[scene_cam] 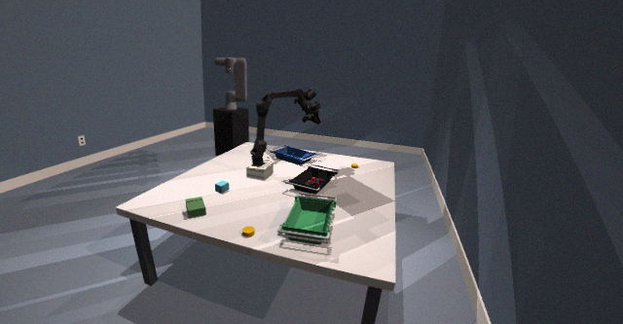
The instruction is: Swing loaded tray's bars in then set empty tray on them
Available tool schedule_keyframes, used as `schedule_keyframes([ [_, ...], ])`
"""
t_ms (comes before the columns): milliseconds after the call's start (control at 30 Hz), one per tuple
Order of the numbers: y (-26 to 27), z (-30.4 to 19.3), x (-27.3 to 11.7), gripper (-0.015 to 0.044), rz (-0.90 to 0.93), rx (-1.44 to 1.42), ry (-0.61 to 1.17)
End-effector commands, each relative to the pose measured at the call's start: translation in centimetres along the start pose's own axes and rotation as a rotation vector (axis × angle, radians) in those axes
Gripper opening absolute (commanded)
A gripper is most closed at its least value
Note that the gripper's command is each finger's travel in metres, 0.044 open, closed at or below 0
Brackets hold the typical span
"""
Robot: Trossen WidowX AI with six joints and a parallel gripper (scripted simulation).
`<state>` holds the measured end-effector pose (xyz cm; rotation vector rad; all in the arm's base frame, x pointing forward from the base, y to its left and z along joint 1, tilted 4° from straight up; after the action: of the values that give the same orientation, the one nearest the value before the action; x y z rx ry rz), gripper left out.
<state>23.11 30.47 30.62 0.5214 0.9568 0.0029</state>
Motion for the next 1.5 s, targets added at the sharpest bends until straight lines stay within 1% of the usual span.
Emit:
schedule_keyframes([
  [0, -1.7, 1.6, 6.6, 0.0088, -0.149, -0.073, 0.098],
  [167, -5.9, 3.3, 14.3, 0.0088, -0.332, -0.061, 0.253],
  [433, -12.3, 4.9, 22.6, 0.0088, -0.449, -0.115, 0.547],
  [767, -12.7, 4.7, 23.2, 0.0088, -0.451, -0.115, 0.556],
  [1200, -15.1, 2.1, 27.2, 0.0088, -0.451, -0.115, 0.556],
  [1333, -15.2, 2.1, 27.2, 0.0088, -0.451, -0.115, 0.556],
  [1467, -15.2, 3.1, 25.9, 0.0088, -0.451, -0.115, 0.556],
])
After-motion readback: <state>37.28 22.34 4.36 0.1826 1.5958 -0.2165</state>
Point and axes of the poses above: the point midway between the two fingers, 35 mm back from their tips, its own x axis out along the fingers, its own y axis across the jaws, z = x × y, the point moved 6 cm from there along -x, back along the fingers, and after that the axes turned 14 degrees about x, right-handed, at the moved point
